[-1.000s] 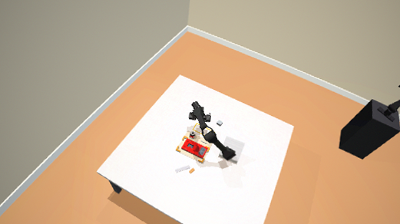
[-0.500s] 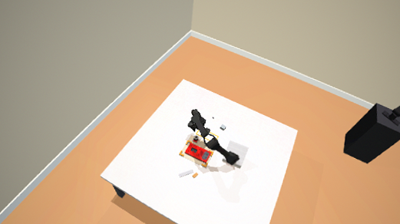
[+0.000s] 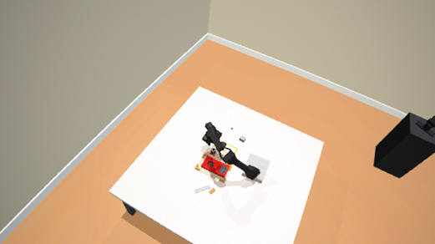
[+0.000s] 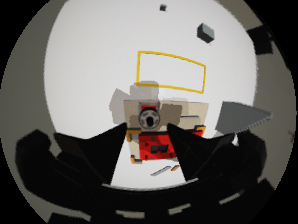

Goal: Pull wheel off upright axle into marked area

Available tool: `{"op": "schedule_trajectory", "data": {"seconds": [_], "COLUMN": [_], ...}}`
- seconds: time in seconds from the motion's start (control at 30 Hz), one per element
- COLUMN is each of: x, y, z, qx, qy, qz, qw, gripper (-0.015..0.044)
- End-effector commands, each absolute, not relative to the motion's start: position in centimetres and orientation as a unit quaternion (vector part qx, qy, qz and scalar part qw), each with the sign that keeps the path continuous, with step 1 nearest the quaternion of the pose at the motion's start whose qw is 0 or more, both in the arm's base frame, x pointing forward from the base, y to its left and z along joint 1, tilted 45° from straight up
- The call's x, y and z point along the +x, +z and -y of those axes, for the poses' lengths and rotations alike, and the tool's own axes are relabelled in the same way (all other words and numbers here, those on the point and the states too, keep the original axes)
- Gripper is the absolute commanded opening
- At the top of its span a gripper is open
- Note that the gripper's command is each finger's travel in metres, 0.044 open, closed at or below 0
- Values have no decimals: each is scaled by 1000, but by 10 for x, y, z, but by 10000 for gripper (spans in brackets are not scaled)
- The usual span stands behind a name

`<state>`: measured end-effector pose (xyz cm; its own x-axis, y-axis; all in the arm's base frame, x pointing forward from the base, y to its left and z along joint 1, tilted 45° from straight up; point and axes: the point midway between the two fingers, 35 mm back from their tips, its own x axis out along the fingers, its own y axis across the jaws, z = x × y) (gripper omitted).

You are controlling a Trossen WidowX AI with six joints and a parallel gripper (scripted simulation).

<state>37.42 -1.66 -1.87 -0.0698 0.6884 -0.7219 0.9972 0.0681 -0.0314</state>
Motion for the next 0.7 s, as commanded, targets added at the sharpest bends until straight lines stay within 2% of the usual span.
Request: {"op": "schedule_trajectory", "data": {"seconds": [0.0, 0.2, 0.3, 0.6, 0.67], "x": [370, 366, 366, 366, 366], "y": [-35, -44, -42, -42, -42], "z": [-1, -12, -11, -11, -11], "qx": [623, 623, 619, 619, 619], "qy": [-279, -279, -279, -279, -279], "qz": [-678, -679, -682, -682, -682], "qw": [272, 271, 273, 273, 273], "gripper": [300, 300, 221, 161, 109]}}
